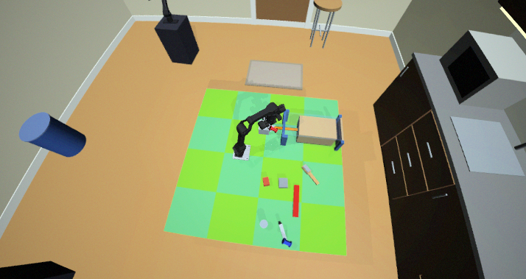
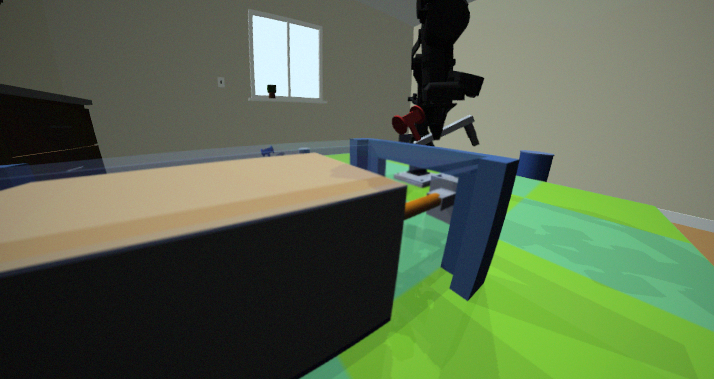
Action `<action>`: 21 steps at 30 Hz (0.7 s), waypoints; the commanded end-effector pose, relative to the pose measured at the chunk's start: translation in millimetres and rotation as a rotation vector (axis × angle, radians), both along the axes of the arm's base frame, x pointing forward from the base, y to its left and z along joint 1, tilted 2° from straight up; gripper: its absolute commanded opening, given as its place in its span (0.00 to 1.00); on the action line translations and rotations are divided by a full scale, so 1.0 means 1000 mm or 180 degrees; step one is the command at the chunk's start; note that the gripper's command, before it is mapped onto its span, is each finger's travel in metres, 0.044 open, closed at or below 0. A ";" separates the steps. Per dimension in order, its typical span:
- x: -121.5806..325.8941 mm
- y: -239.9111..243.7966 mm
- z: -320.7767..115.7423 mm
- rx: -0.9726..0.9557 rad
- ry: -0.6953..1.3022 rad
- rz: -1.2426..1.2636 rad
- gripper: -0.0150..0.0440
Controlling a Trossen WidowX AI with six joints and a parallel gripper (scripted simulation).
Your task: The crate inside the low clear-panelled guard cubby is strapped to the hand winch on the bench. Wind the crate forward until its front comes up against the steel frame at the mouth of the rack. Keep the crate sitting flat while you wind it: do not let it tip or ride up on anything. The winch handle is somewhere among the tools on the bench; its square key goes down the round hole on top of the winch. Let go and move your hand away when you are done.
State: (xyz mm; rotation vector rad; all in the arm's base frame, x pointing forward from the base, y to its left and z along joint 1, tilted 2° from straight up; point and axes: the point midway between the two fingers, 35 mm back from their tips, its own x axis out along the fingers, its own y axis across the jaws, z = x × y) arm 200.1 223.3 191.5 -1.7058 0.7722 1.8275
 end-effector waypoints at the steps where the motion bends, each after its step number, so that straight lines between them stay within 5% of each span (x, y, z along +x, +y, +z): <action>1: -0.002 0.002 0.001 -0.0112 -0.0142 0.0073 0.25; 21: -0.004 0.001 0.012 -0.0305 -0.0566 0.0081 0.25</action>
